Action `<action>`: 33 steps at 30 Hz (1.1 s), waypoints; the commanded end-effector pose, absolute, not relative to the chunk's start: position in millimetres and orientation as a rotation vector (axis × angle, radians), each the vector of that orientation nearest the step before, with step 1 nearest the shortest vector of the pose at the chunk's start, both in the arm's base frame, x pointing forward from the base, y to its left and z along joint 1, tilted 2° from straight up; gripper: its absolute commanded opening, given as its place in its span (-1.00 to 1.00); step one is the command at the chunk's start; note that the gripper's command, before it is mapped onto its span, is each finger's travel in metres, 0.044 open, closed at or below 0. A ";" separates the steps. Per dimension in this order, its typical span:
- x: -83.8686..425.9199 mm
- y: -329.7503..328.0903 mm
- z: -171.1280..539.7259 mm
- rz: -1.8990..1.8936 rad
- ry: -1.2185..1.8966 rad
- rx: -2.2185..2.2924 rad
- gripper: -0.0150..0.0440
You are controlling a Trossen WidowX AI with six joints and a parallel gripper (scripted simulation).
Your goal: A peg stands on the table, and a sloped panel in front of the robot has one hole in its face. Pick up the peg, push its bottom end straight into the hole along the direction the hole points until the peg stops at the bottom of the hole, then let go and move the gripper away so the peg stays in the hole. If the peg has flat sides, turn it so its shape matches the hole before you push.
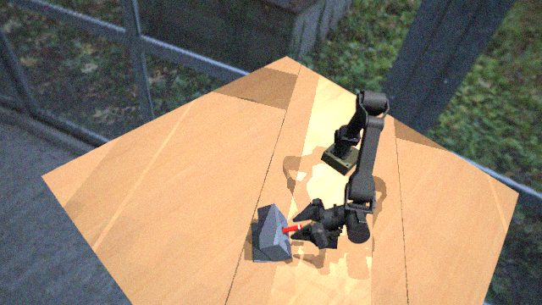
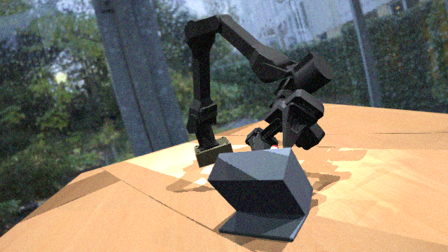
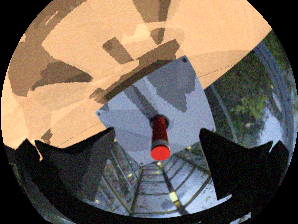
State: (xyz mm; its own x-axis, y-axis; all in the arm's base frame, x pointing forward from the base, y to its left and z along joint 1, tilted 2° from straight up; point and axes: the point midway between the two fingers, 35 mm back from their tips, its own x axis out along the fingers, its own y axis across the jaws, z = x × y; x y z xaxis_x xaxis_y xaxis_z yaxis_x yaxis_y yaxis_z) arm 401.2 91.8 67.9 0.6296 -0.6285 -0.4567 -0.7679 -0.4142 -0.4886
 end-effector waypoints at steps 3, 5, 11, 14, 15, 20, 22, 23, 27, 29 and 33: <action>396.7 99.8 72.7 0.261 1.084 -2.164 1.00; 395.0 102.0 73.6 0.263 1.084 -2.163 1.00; 389.6 108.5 76.4 0.267 1.085 -2.162 1.00; 386.9 111.7 77.9 0.269 1.085 -2.161 1.00; 386.0 112.7 78.4 0.270 1.085 -2.161 1.00; 381.3 118.0 80.9 0.273 1.086 -2.161 1.00; 379.4 120.0 81.9 0.274 1.086 -2.160 1.00; 378.5 121.0 82.4 0.274 1.086 -2.160 1.00; 374.8 125.0 84.4 0.275 1.086 -2.161 1.00; 372.9 127.0 85.5 0.276 1.086 -2.161 1.00; 369.1 130.9 87.6 0.277 1.087 -2.162 1.00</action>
